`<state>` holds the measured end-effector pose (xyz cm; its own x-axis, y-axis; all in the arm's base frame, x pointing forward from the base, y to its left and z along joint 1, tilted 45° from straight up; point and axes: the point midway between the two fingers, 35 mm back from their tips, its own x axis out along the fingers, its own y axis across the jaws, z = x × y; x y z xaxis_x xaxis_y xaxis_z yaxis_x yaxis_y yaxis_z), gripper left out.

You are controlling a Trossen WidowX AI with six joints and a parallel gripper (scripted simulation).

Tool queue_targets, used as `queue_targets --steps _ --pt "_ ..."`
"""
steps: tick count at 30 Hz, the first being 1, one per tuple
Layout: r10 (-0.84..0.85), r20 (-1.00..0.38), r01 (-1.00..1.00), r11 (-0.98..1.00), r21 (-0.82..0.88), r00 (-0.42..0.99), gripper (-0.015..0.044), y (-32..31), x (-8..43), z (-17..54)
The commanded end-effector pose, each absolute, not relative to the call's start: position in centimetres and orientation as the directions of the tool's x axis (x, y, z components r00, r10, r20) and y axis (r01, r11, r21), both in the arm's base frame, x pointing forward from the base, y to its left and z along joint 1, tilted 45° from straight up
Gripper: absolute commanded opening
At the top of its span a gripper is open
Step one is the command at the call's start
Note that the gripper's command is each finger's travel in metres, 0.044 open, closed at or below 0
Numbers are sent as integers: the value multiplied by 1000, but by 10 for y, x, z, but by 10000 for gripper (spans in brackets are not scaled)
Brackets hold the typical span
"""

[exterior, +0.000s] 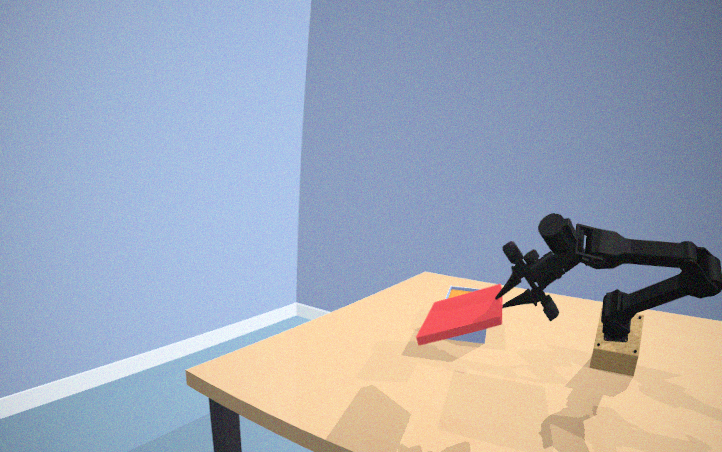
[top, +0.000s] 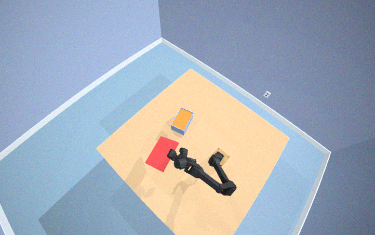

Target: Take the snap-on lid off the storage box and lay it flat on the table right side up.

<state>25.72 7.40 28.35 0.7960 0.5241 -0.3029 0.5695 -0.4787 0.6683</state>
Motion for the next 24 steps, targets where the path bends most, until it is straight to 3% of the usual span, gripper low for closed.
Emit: queue_targets --steps 1,24 --pt "515 -298 560 -485 672 803 0 75 258 282" --pt "516 -296 559 -486 672 804 0 88 259 269"
